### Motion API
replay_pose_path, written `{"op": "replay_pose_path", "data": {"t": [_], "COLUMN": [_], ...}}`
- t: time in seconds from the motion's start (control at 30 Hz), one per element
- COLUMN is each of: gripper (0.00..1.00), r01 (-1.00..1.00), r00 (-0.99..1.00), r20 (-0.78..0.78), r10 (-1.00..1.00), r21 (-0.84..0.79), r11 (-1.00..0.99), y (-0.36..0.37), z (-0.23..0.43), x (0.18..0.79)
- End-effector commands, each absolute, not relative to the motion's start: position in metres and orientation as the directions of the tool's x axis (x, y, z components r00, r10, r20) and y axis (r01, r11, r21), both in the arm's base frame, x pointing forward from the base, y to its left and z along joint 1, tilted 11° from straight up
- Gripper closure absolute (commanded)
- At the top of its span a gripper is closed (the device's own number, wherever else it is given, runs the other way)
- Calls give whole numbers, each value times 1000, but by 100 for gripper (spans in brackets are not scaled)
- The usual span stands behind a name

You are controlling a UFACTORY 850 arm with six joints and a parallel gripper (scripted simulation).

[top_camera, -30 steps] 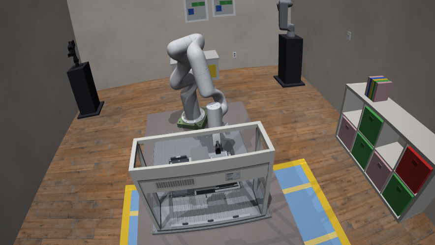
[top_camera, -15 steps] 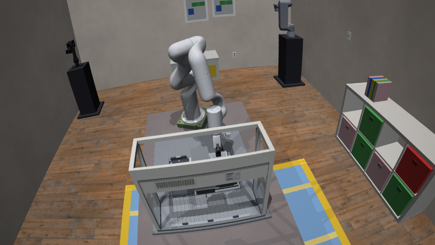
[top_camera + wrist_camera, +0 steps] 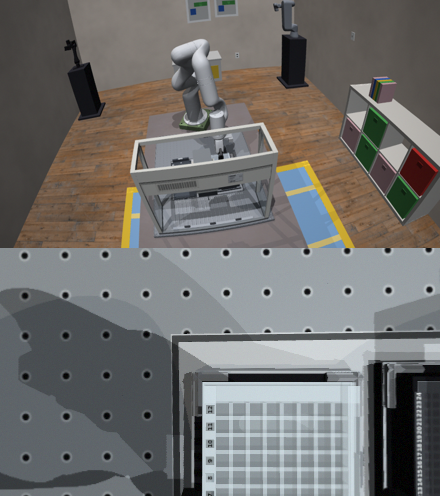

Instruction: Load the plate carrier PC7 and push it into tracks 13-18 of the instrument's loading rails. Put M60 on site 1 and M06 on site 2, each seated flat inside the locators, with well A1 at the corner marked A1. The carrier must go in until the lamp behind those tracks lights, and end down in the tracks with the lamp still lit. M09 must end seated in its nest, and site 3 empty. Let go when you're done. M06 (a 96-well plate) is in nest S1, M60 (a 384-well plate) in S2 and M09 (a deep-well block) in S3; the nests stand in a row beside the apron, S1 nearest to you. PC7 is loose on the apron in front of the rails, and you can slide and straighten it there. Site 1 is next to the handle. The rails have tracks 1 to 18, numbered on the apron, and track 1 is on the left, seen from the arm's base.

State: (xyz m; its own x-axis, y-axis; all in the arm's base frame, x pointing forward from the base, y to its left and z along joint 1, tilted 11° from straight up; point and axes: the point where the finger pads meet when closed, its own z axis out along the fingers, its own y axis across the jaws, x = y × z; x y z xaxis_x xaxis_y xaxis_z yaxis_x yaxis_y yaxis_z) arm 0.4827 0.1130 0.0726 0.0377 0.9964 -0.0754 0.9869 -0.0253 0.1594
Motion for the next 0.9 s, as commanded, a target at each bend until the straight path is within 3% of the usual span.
{"op": "replay_pose_path", "data": {"t": [0.0, 0.87], "gripper": [0, 0], "r01": [986, 986], "r00": [39, 39], "r20": [-77, -77], "r10": [996, 996], "r21": [166, 166], "r11": [-25, -25], "y": [113, 112], "z": [71, 61], "x": [484, 486]}}
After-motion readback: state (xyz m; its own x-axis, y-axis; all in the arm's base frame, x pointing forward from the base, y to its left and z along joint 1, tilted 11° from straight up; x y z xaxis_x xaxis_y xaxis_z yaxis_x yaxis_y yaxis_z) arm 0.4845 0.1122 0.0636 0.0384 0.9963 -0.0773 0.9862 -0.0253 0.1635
